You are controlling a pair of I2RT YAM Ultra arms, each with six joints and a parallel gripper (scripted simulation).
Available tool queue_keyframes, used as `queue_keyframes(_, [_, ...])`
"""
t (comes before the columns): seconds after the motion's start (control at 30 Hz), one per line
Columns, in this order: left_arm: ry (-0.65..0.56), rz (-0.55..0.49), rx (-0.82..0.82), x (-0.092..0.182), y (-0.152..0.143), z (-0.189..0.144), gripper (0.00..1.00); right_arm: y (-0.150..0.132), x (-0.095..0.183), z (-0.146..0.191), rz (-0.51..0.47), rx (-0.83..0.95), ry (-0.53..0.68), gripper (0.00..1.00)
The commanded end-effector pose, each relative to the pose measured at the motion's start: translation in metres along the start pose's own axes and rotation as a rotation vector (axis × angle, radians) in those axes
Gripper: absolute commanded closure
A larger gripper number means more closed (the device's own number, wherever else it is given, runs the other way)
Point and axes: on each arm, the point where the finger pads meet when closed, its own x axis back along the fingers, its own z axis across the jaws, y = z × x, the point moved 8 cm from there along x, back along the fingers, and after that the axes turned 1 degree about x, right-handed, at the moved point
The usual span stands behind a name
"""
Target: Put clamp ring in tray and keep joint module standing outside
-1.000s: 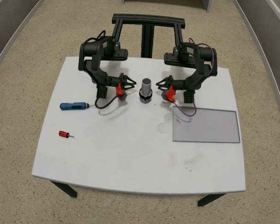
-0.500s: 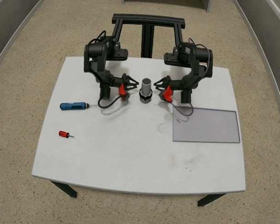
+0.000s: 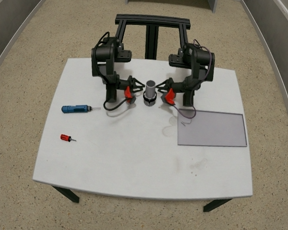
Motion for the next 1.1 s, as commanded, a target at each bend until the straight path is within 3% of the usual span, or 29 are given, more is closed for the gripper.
queue_keyframes(0.0, [-0.017,-0.028,-0.007,-0.003,-0.002,-0.007,0.70,-0.002,-0.003,0.008,-0.030,0.010,0.023,0.70])
queue_keyframes(1.07, [-0.025,-0.030,0.002,-0.014,-0.004,-0.006,0.70,-0.005,-0.014,0.008,-0.033,0.003,0.031,0.70])
